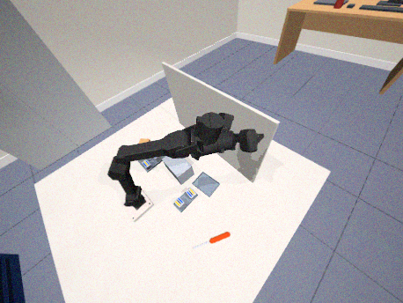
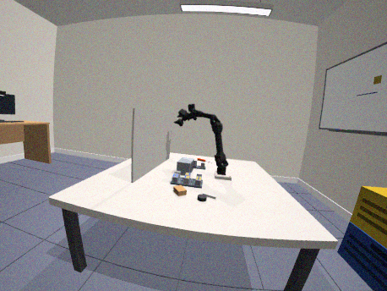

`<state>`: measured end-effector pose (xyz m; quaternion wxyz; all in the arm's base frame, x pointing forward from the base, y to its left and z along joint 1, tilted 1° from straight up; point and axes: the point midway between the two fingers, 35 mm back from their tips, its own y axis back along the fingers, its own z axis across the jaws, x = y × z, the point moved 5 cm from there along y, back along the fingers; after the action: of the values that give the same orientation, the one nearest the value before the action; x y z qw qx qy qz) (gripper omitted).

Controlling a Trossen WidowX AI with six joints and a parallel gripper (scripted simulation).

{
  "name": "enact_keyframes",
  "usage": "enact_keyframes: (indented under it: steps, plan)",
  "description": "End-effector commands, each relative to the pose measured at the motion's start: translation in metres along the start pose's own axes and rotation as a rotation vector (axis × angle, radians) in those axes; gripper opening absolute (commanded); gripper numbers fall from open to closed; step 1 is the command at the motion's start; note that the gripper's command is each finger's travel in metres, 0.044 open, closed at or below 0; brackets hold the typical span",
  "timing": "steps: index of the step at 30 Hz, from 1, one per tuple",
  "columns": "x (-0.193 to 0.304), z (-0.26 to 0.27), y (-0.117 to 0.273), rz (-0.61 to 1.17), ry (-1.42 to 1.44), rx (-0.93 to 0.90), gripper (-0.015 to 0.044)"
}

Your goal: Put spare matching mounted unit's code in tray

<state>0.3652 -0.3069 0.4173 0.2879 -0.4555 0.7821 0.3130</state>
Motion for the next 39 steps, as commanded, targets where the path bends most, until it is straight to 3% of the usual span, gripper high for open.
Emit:
enact_keyframes:
  steps: [1,11,22,39]
  plan:
    - [-0.006,0.061,-0.012,0.139,-0.201,-0.171,0.0440]
    - [-0.020,0.178,-0.001,0.485,-0.409,-0.456,0.0440]
    - [-0.035,0.301,0.081,1.080,-0.375,-0.638,0.0440]
    - [-0.035,0.303,0.083,1.090,-0.372,-0.638,0.0440]
